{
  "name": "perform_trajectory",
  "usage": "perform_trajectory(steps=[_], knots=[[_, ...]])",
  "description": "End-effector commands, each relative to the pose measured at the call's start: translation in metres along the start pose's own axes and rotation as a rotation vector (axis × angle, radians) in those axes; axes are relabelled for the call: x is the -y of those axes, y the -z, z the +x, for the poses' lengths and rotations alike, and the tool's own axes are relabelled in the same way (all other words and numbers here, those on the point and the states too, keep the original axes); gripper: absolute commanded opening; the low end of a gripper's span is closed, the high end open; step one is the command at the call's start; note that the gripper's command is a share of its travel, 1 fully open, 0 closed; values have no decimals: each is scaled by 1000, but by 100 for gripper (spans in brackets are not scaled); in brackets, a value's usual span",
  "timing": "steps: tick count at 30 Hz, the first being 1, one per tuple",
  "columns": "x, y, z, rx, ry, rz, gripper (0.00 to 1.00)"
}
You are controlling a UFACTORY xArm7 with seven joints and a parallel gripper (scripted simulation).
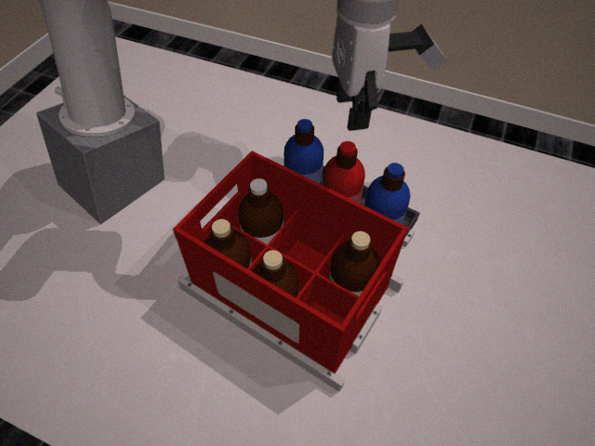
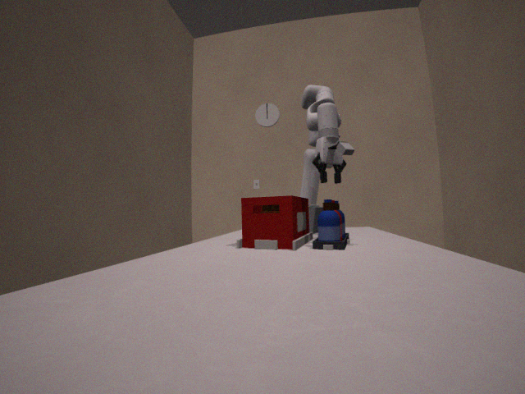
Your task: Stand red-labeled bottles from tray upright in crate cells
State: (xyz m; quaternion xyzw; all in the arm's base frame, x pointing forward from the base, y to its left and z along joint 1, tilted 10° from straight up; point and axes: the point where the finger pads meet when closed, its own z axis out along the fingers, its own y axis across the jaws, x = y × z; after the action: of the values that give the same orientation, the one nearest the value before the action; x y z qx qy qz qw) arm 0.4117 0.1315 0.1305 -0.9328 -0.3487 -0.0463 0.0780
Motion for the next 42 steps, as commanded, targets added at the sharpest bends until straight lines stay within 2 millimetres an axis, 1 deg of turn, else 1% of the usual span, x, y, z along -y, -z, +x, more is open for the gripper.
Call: perform_trajectory(steps=[1,19,42], knots=[[-1,2,1,-4,0,-2,65],[-1,-2,1,-3,0,-3,65],[-2,-29,2,-3,0,-3,65]])
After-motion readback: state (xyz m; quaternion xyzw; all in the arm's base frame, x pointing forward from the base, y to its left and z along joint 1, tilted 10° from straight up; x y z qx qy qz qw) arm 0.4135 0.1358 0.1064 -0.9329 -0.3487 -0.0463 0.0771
